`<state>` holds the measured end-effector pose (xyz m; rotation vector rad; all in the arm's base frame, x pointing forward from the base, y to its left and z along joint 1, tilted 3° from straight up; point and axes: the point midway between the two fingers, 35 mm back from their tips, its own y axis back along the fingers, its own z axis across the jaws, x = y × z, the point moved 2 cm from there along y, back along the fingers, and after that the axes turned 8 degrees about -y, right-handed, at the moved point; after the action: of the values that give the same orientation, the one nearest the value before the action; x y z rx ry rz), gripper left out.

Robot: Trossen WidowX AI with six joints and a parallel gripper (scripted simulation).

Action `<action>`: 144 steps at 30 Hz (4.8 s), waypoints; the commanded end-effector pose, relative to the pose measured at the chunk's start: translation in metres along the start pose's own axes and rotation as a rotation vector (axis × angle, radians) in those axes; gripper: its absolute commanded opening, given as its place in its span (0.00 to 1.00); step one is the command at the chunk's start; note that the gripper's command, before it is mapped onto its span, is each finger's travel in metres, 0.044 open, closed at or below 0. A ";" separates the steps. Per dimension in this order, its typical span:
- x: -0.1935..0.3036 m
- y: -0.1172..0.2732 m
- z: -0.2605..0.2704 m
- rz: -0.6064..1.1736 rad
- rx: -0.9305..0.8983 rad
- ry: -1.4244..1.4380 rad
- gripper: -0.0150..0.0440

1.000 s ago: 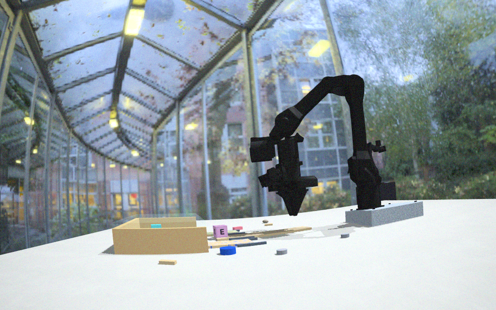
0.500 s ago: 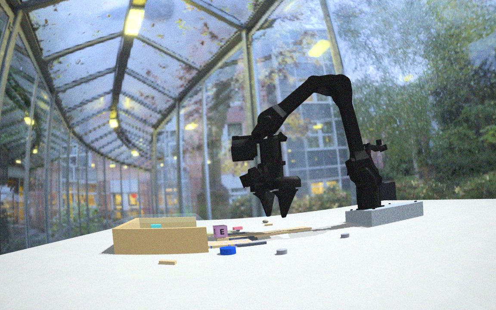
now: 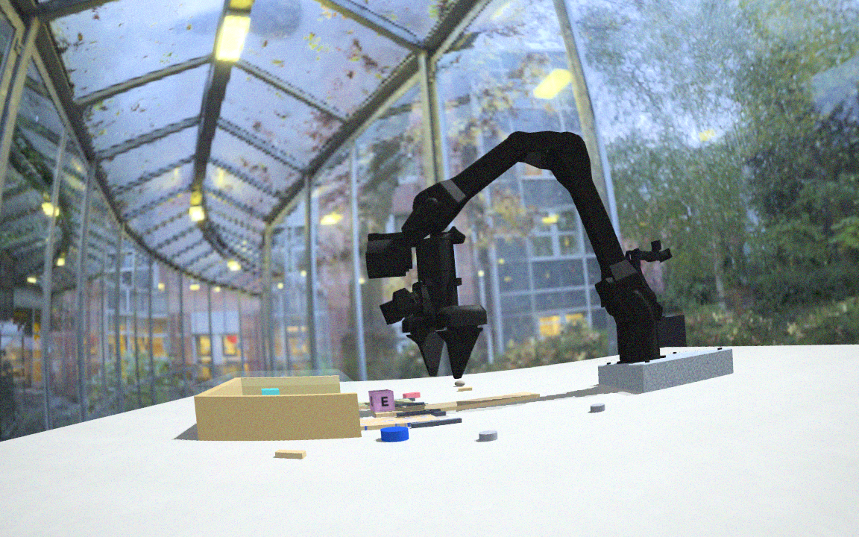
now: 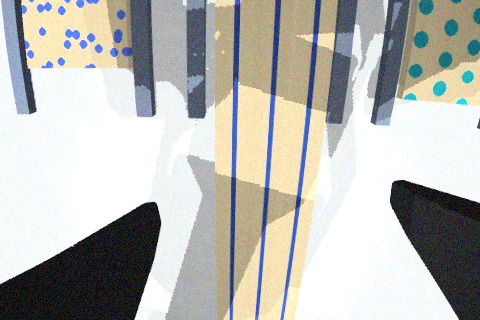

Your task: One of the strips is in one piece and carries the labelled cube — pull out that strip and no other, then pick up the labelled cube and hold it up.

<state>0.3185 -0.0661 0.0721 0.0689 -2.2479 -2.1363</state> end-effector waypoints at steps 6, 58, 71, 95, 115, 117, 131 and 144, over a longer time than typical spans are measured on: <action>-0.032 0.006 -0.001 -0.008 0.002 -0.003 1.00; -0.097 -0.030 -0.005 -0.013 0.003 -0.003 0.68; -0.097 -0.033 -0.005 -0.011 0.002 -0.006 0.45; -0.038 0.008 0.008 -0.008 0.002 -0.003 0.25; 0.017 0.007 0.021 -0.004 0.001 -0.003 0.25; 0.016 0.015 0.021 -0.004 0.001 -0.003 0.25; 0.017 0.042 0.021 -0.004 0.000 -0.003 0.25; 0.017 0.042 0.021 -0.004 0.000 -0.003 0.25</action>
<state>0.3000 -0.0440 0.1126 0.0733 -2.2490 -2.1375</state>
